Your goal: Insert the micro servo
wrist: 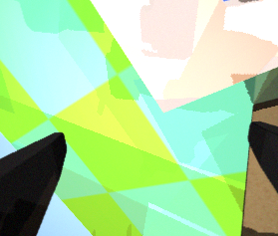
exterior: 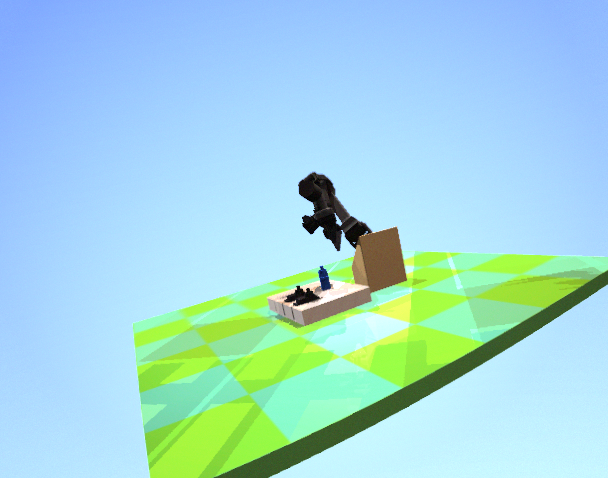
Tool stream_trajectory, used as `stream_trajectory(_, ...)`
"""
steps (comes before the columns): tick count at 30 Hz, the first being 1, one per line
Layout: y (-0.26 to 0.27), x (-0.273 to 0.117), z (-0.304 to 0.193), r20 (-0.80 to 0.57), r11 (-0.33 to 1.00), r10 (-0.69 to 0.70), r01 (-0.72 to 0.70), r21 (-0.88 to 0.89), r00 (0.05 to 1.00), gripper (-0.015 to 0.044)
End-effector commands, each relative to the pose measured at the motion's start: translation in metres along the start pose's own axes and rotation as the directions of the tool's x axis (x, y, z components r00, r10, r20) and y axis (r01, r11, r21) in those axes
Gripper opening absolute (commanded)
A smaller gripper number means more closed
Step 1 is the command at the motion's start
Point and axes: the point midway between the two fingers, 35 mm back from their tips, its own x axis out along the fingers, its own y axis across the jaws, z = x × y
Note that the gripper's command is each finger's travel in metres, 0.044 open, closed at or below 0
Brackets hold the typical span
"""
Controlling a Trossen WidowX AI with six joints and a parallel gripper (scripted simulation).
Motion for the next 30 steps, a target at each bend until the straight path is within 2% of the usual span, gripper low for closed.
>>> stream_trajectory(1, -0.005, 0.001, 0.008, 0.019, 0.990, -0.044, 0.041, 0.138, 0.999, 0.0440)
stream_trajectory(14, -0.023, 0.005, 0.029, 0.066, 0.835, -0.178, 0.115, 0.538, 0.982, 0.0440)
stream_trajectory(30, -0.046, 0.006, 0.054, 0.113, 0.469, -0.336, 0.062, 0.881, 0.935, 0.0440)
